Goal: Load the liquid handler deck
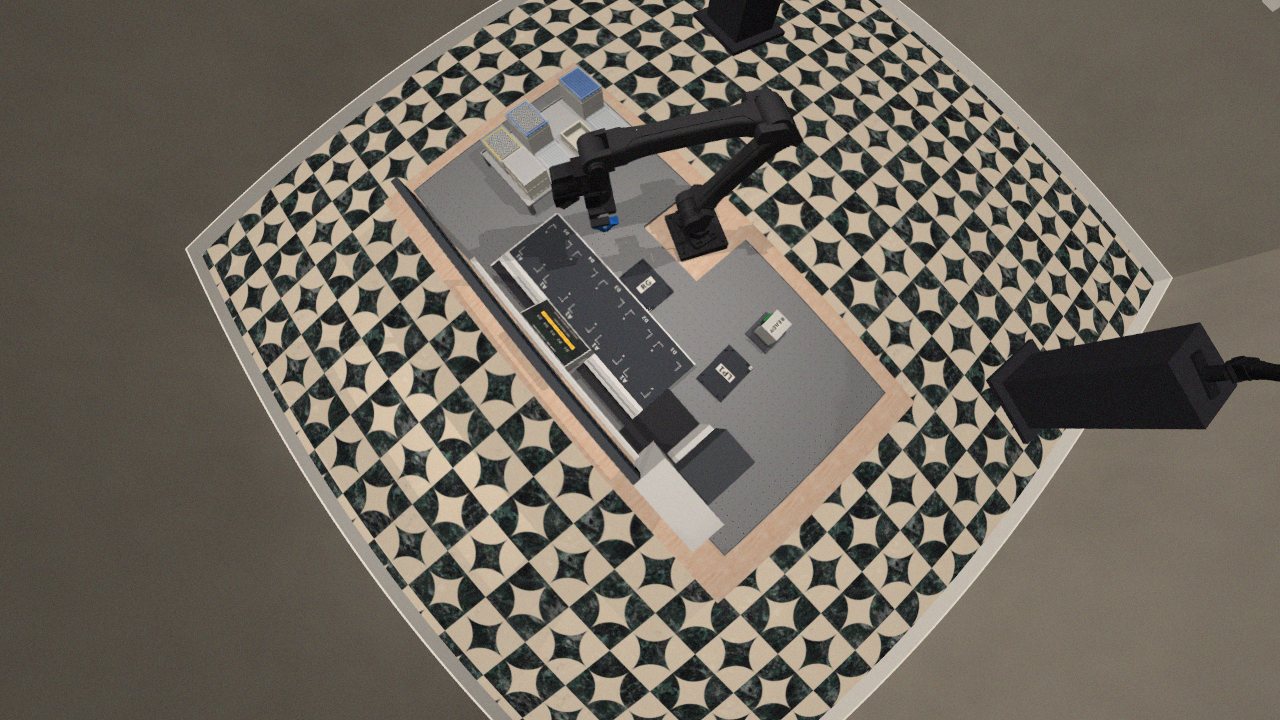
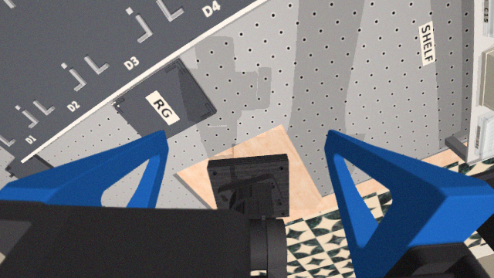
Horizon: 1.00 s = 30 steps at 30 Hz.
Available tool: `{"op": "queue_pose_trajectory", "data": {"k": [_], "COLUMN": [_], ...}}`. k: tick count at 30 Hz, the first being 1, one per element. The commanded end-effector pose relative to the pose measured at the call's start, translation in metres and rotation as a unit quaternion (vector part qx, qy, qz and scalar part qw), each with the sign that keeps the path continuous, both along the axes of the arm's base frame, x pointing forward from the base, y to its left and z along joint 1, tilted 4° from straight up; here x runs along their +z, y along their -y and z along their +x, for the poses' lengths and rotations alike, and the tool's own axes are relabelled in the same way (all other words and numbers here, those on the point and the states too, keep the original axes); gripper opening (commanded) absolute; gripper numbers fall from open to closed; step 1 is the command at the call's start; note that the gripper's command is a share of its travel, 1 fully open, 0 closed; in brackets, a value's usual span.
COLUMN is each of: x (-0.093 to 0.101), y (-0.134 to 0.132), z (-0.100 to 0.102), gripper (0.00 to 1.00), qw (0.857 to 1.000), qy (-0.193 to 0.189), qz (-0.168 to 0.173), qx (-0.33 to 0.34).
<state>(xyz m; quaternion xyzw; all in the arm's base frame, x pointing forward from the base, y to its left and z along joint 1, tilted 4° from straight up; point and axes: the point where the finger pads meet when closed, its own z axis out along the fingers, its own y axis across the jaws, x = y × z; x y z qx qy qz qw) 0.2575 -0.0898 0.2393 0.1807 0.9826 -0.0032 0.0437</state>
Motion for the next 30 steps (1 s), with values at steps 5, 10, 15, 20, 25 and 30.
{"op": "queue_pose_trajectory", "data": {"k": [5,10,15,20,25,30], "x": [0.023,0.002,0.024,0.025,0.025,0.026], "y": [0.046,0.054,0.087,0.113,0.133,0.152], "z": [0.023,0.013,0.031,0.036,0.040,0.042], "gripper": [1.00,1.00,1.00,1.00,1.00,1.00], "qw": [0.996,0.994,0.986,0.977,0.968,0.957], "qy": [0.031,0.004,0.033,0.034,0.035,0.032], "qz": [-0.005,0.008,0.000,0.004,0.007,0.012], "qx": [-0.083,-0.113,-0.162,-0.211,-0.250,-0.288]}}
